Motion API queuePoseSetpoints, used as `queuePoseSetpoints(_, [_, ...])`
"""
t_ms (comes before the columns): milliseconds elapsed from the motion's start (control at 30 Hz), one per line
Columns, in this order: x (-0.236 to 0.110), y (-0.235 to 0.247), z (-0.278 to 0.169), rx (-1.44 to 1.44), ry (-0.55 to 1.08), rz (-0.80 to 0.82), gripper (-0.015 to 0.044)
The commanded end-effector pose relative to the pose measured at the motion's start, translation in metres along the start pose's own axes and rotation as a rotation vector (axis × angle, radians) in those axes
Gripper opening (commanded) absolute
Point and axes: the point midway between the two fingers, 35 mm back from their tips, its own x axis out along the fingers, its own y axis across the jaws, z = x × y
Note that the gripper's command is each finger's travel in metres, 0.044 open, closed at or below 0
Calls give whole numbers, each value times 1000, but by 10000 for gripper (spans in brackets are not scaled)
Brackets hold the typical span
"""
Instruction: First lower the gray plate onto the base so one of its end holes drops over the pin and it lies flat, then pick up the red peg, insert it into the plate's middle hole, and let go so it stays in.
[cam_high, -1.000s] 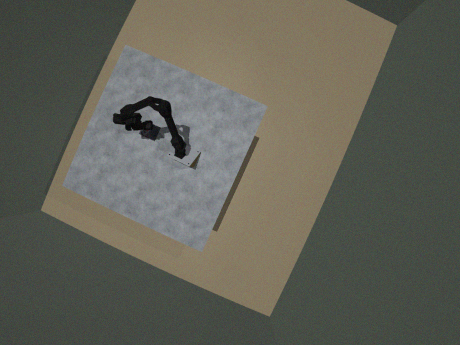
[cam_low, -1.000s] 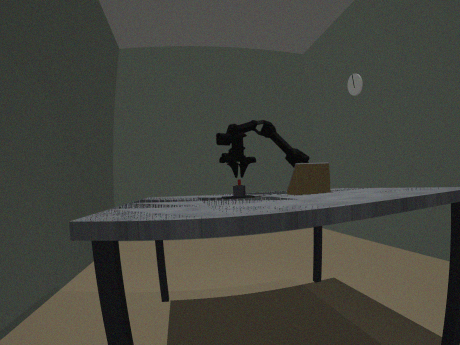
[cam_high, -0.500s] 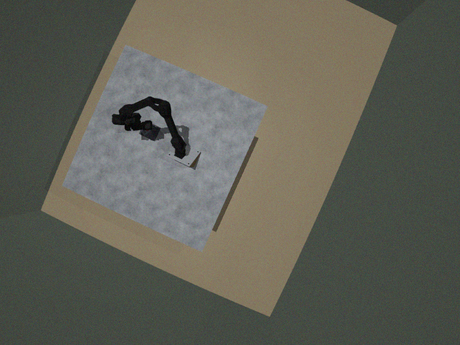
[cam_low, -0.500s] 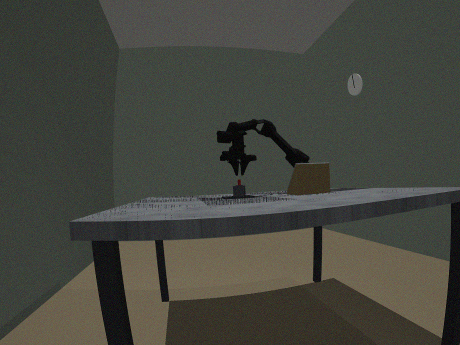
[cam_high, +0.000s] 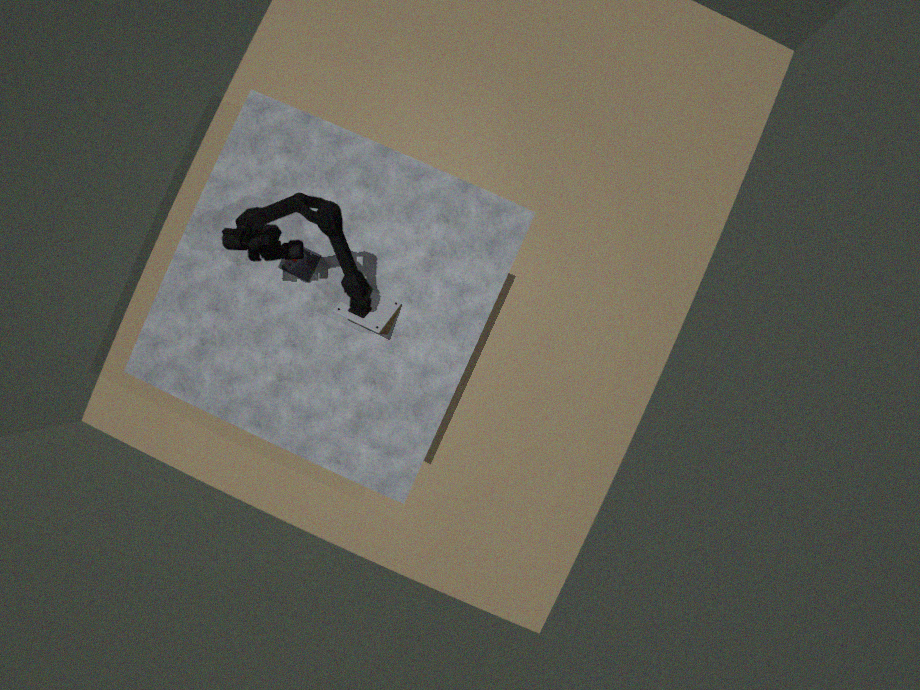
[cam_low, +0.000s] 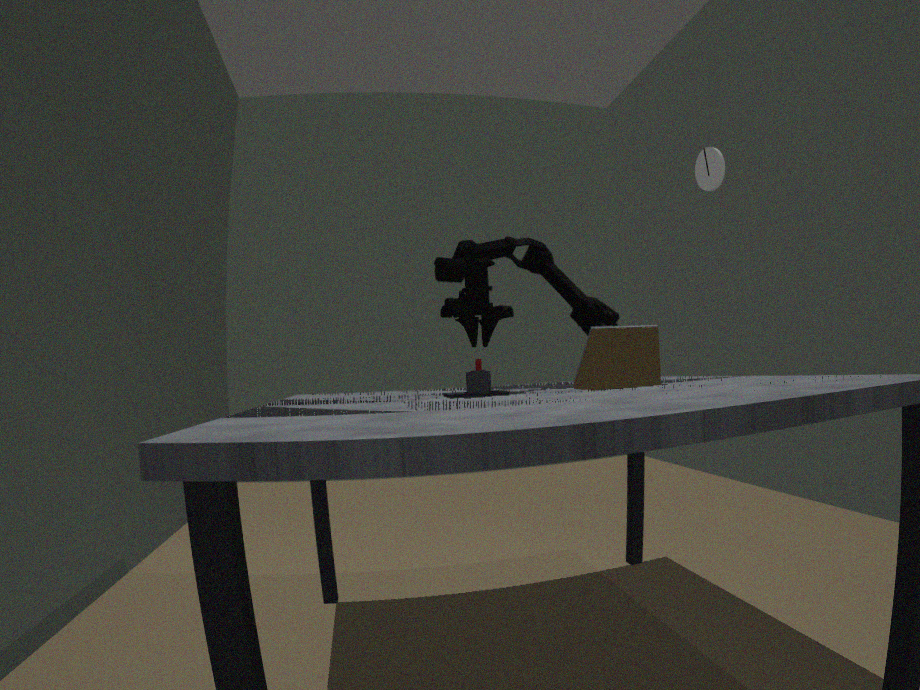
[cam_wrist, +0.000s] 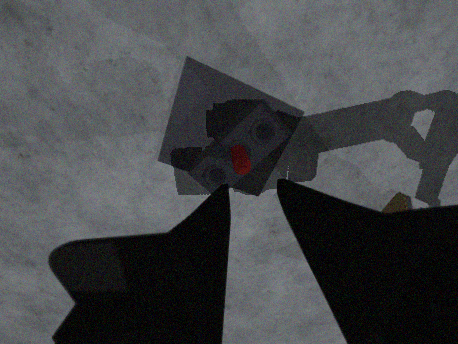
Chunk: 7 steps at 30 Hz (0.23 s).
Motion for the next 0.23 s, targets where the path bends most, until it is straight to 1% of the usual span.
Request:
queuePoseSetpoints(0, [-3, 0, 0, 6, 5, 3, 150])
queuePoseSetpoints(200, [-7, -1, 0, 6, 5, 3, 150])
